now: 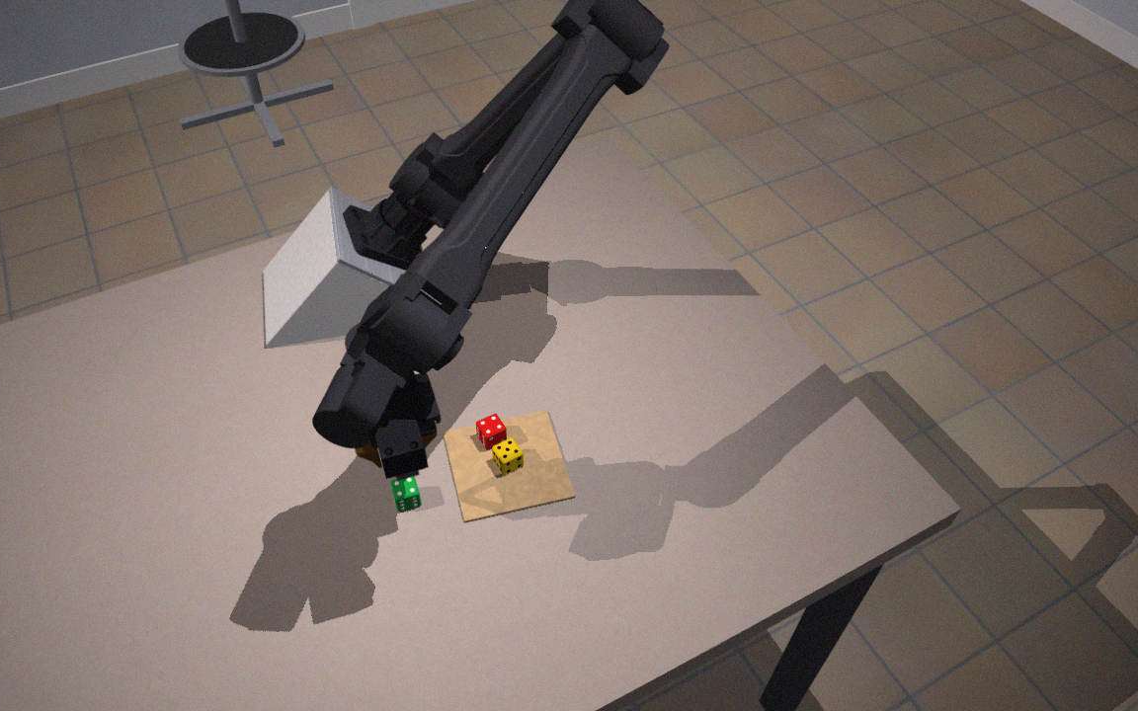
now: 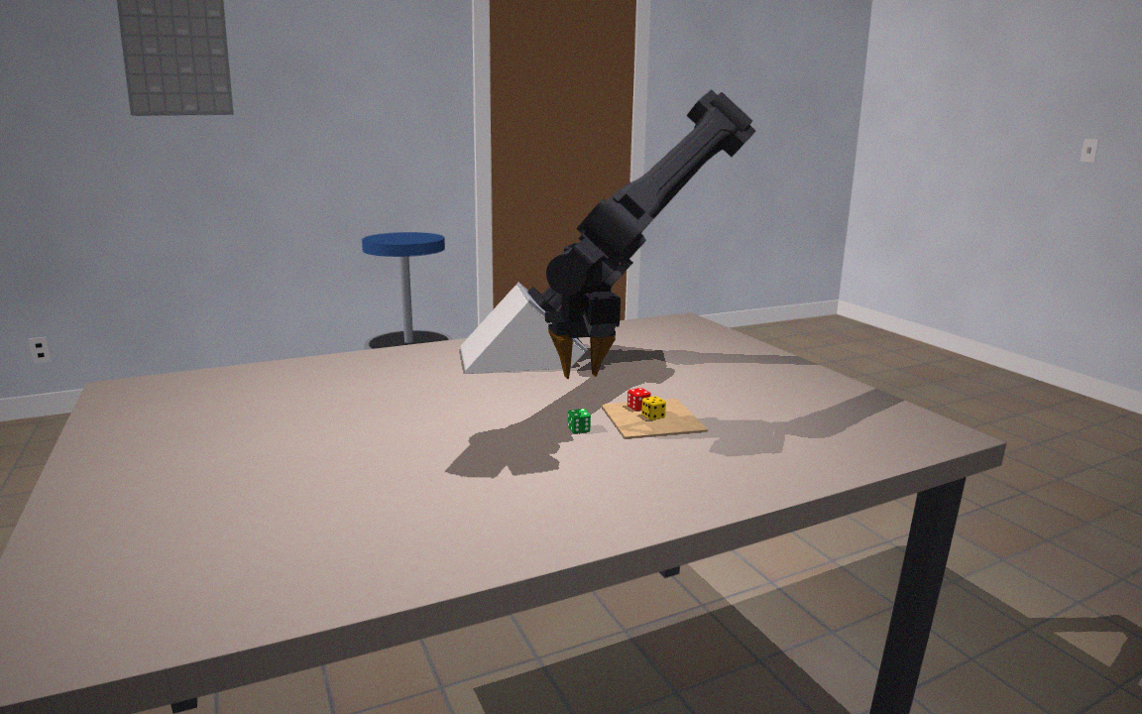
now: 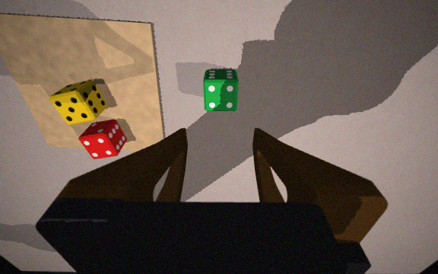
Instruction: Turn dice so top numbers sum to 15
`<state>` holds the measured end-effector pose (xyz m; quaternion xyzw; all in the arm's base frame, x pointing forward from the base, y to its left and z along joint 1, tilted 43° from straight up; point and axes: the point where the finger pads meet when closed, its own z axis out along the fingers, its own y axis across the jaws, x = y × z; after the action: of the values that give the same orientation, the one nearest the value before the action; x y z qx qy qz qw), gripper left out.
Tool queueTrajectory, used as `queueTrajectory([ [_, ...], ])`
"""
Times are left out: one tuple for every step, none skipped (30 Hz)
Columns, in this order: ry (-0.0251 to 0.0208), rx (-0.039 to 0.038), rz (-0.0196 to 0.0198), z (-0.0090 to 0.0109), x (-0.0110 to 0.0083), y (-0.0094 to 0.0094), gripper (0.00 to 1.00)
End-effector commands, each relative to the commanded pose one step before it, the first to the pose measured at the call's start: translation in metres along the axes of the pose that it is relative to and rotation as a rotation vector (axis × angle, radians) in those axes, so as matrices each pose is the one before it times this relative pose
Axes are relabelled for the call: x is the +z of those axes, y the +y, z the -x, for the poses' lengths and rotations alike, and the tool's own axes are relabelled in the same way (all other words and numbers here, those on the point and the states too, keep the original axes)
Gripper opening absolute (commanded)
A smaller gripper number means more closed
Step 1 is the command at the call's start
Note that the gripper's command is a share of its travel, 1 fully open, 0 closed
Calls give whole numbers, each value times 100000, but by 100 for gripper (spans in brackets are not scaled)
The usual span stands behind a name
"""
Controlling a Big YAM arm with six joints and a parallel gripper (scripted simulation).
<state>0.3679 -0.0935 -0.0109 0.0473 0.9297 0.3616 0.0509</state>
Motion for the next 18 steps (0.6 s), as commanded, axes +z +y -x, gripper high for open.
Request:
queueTrajectory([
  [-1323,-1509,-161,429,-424,-362,45],
  [239,235,152,-2,113,-110,45],
  [174,35,76,-71,66,35,45],
  [-124,-120,-78,86,-47,-10,45],
  [-349,-344,-223,246,-133,-26,45],
  [2,1,1,-1,1,0,45],
  [0,0,0,0,0,0,45],
  [0,0,0,0,0,0,45],
  [0,1,0,0,0,0,45],
  [-1,0,0,0,0,0,45],
  [1,0,0,0,0,0,45],
  [0,0,0,0,0,0,45],
  [0,0,0,0,0,0,45],
  [1,0,0,0,0,0,45],
  [0,0,0,0,0,0,45],
  [0,0,0,0,0,0,45],
  [0,0,0,0,0,0,45],
  [0,0,0,0,0,0,45],
])
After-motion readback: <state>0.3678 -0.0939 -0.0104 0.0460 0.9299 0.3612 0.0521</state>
